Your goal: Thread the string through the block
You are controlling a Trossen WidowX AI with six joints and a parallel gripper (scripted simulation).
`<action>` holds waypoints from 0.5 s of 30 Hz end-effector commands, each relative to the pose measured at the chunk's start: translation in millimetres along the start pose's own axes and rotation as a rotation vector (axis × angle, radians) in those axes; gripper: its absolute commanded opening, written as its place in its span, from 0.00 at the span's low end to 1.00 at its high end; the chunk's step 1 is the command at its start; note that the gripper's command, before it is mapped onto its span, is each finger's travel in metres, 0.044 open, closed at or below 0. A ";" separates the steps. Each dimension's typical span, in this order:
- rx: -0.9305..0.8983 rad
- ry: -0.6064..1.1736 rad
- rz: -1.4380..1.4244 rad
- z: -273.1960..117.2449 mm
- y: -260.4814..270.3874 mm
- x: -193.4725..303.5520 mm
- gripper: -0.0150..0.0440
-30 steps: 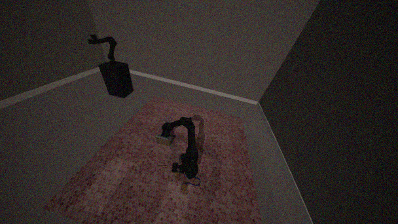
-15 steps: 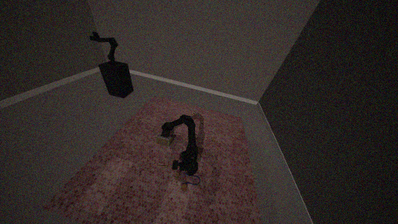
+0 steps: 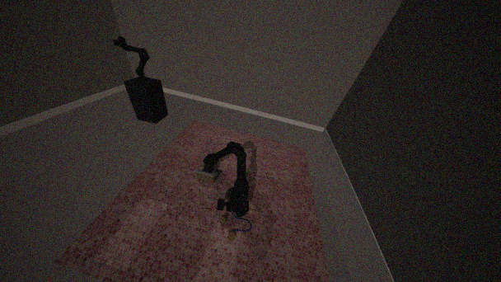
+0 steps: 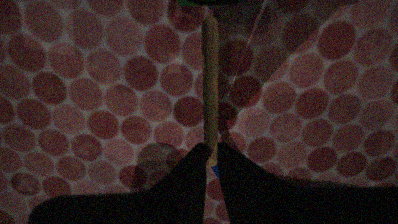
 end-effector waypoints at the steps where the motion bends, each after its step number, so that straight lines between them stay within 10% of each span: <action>1: 0.004 0.004 0.001 -1.2 -0.8 -5.1 0.25; 15: 0.004 0.005 0.001 -1.7 -2.0 -10.3 0.25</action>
Point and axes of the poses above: the point midway between the two fingers, 35 mm back from their tips, its own z axis out along the fingers, its own y axis across the jaws, x = y × z, the point moved 7 cm from there along -z, back along the fingers, and after that the axes turned 4 degrees about -z, right-handed, at the moved point
